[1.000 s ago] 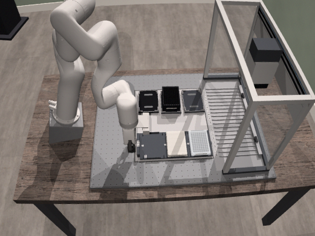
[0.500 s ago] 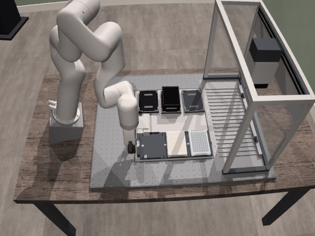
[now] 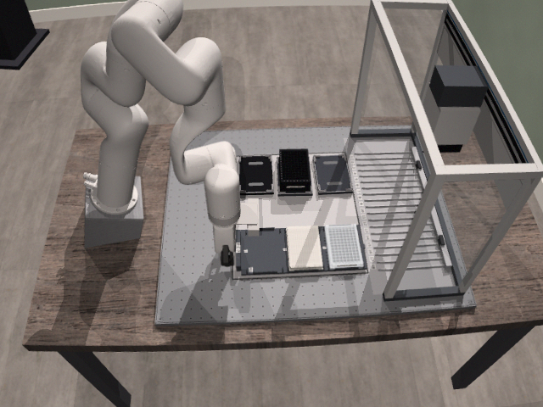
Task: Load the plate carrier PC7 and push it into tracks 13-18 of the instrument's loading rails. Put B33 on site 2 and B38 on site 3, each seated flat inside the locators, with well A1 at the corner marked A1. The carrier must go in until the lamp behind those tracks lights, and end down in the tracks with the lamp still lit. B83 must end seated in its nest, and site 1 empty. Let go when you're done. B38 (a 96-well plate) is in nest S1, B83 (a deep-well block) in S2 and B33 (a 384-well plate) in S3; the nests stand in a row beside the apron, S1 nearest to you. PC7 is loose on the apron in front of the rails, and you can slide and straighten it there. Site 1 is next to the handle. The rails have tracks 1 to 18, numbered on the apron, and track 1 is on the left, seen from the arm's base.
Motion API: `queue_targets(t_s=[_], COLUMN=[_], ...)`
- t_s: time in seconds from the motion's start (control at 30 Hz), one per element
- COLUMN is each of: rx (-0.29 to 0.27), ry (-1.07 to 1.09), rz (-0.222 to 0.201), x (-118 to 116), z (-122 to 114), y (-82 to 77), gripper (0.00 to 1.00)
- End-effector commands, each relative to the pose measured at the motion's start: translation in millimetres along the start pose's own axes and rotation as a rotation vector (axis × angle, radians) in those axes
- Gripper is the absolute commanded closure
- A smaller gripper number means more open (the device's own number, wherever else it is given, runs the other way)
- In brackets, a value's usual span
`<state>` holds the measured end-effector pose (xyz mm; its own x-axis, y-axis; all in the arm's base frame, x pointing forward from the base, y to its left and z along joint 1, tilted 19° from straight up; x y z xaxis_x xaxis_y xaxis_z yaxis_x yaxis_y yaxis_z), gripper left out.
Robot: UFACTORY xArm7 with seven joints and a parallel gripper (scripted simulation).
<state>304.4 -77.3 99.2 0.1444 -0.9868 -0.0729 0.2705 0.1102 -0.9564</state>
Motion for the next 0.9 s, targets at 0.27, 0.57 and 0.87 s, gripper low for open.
queue_targets(t_s=[0.27,0.57,0.87], rx=[0.029,0.029,0.029], ry=[0.000,0.000,0.000], rz=[0.004,0.004,0.004], x=[1,1,0], z=[-2,1,8], y=[2.8,2.7,2.5], gripper=[0.18,0.18,0.18])
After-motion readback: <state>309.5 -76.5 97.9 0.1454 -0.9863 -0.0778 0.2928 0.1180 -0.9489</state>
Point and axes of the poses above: the point where the finger pads meet when closed, its own y axis out along the fingers, its own x axis across the jaws, z = x × y, the point moved 8 cm from there along -y, back along the fingers, and after that the axes turned 4 degrees about y, right-handed, at the moved point
